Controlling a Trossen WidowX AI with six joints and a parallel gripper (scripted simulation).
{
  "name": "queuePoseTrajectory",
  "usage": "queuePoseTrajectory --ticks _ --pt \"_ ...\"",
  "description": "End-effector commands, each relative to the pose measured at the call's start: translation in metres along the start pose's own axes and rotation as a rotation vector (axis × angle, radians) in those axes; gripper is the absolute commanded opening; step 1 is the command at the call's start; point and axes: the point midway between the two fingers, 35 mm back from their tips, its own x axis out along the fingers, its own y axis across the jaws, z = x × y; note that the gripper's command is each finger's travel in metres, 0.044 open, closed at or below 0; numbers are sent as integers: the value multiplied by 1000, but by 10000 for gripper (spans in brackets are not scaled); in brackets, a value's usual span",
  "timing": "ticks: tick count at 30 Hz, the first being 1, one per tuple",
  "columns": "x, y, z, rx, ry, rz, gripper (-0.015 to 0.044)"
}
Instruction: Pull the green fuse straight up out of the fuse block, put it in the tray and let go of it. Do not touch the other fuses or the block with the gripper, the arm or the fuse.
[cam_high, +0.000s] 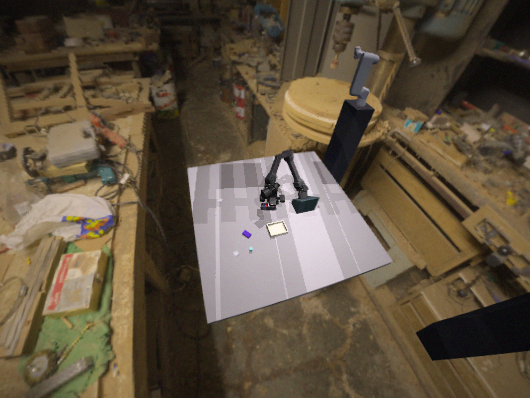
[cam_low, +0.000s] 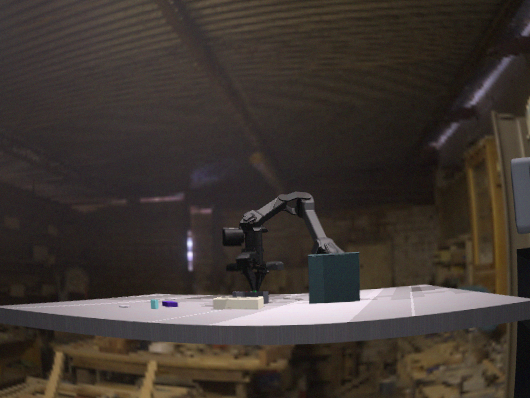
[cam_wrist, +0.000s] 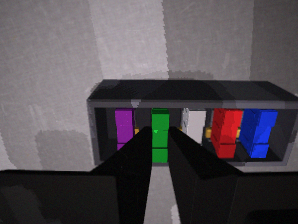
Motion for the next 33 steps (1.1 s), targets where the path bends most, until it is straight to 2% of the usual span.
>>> queuePoseTrajectory --ticks 1,33 --pt "-3 -1 0 6 -4 0 0" --pt "-18 -1 1 4 -3 0 0"
